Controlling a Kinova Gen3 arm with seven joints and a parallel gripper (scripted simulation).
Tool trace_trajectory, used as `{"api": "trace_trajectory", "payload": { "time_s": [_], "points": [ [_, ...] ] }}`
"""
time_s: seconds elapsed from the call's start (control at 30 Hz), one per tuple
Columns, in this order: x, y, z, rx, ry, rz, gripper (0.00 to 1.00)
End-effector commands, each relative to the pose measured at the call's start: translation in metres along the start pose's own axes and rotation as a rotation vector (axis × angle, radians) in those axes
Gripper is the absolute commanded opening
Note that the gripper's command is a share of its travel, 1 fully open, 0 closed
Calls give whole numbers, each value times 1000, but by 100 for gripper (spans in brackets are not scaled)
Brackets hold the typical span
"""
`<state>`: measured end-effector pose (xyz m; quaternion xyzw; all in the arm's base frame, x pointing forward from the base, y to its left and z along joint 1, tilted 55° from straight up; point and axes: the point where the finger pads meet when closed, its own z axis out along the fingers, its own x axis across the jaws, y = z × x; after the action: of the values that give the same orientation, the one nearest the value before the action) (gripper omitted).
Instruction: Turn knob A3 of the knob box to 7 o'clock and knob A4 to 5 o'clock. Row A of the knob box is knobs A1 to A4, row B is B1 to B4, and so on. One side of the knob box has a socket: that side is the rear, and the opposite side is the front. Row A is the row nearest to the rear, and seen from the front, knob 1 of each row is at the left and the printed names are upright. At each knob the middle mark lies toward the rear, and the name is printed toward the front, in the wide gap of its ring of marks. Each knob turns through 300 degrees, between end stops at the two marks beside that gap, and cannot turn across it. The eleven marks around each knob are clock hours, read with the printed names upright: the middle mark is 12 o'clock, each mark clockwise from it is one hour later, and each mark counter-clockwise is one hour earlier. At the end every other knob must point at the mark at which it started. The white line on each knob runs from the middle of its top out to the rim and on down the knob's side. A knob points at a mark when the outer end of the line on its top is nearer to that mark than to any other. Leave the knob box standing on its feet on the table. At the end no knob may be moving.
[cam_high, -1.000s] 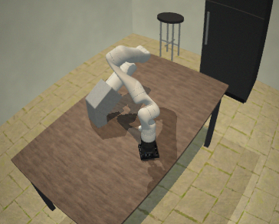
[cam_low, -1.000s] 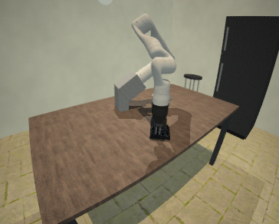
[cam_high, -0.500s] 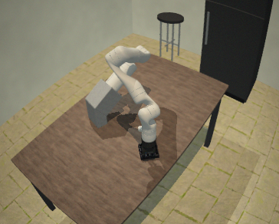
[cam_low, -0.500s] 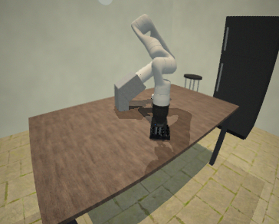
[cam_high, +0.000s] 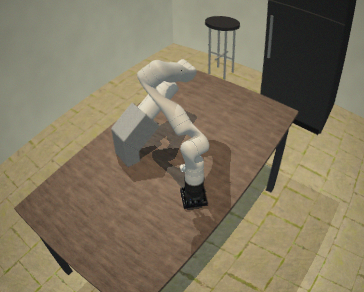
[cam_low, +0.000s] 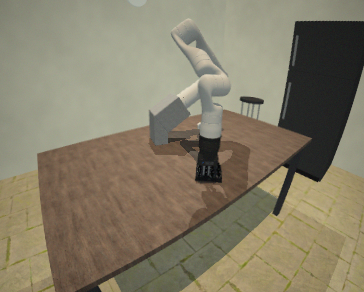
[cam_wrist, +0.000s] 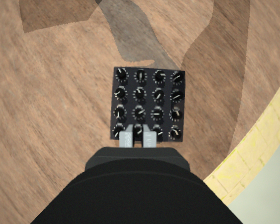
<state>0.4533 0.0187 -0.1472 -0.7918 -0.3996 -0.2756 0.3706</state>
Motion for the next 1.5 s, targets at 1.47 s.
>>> {"api": "trace_trajectory", "payload": {
  "time_s": [1.47],
  "points": [
    [0,0,-3,-1,0,-2,46]
  ]
}}
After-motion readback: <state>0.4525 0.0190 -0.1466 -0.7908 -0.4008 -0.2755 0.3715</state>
